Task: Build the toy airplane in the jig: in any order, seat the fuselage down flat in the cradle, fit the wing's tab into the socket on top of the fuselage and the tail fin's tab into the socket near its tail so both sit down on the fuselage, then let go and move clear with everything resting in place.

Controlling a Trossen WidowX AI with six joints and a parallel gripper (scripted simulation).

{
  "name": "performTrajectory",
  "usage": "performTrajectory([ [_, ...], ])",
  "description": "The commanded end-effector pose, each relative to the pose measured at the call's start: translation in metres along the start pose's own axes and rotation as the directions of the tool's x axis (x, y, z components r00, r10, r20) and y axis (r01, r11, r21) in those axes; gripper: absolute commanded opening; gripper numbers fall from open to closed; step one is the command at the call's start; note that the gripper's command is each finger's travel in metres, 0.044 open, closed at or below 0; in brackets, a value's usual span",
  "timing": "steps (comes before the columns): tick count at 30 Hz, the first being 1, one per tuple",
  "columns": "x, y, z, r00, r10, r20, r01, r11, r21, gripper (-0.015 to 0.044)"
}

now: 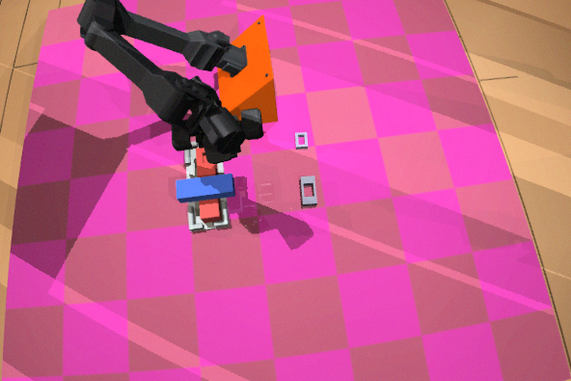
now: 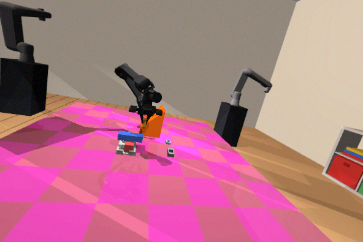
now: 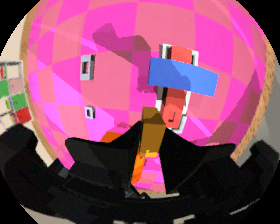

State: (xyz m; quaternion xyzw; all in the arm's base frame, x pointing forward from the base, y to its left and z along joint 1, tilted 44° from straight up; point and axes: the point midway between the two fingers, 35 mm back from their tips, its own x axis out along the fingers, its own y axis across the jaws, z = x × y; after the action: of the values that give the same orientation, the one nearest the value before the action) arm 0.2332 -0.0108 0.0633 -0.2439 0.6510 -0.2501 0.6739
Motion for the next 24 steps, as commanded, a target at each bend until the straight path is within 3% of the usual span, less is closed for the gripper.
performTrajectory([
  [1,0.003,-0.015,-0.003,1.0,-0.012,0.004,0.012,1.0,-0.006,0.0],
  [19,0.015,-0.061,-0.019,0.999,-0.052,-0.008,0.052,0.998,-0.017,0.0],
  [21,0.015,-0.061,-0.019,0.999,-0.053,-0.008,0.052,0.998,-0.017,0.0053],
  [24,0.015,-0.061,-0.019,0.999,-0.053,-0.008,0.052,0.998,-0.017,0.0065],
])
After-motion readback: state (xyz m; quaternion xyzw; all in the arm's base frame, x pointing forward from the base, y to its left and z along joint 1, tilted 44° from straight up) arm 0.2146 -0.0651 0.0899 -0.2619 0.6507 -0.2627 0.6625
